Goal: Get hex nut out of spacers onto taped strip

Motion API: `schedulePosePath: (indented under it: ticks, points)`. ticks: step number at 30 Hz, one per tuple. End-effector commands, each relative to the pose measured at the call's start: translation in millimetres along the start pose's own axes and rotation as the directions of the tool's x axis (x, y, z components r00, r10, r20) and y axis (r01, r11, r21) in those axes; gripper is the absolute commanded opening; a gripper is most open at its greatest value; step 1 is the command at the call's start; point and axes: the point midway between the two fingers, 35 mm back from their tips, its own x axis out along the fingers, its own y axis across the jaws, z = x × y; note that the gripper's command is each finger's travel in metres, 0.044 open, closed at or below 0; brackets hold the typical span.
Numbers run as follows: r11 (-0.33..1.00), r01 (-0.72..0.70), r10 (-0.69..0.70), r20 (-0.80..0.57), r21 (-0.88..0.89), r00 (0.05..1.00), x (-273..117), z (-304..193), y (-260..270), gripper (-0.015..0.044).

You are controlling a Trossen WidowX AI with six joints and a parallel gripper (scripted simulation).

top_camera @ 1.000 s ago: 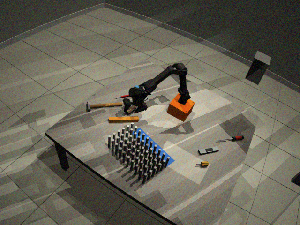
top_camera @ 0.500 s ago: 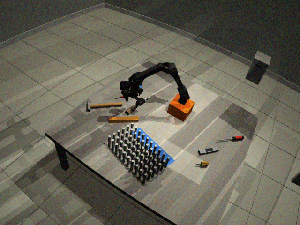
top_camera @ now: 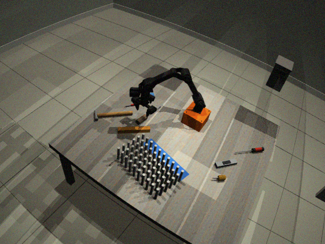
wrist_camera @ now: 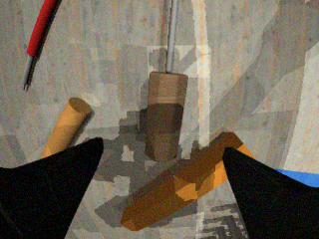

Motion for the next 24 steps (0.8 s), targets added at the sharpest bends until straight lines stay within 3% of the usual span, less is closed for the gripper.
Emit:
schedulePosePath:
  ticks: [1,4,24]
  points:
    - [1.0,0.011,-0.011,0.005,0.002,1.0,3,1,-1,0.0361]
    - [1.0,0.011,-0.011,0.005,0.002,1.0,3,1,-1,0.0282]
    - [1.0,0.012,-0.012,0.005,0.002,1.0,20,0,0,0.028]
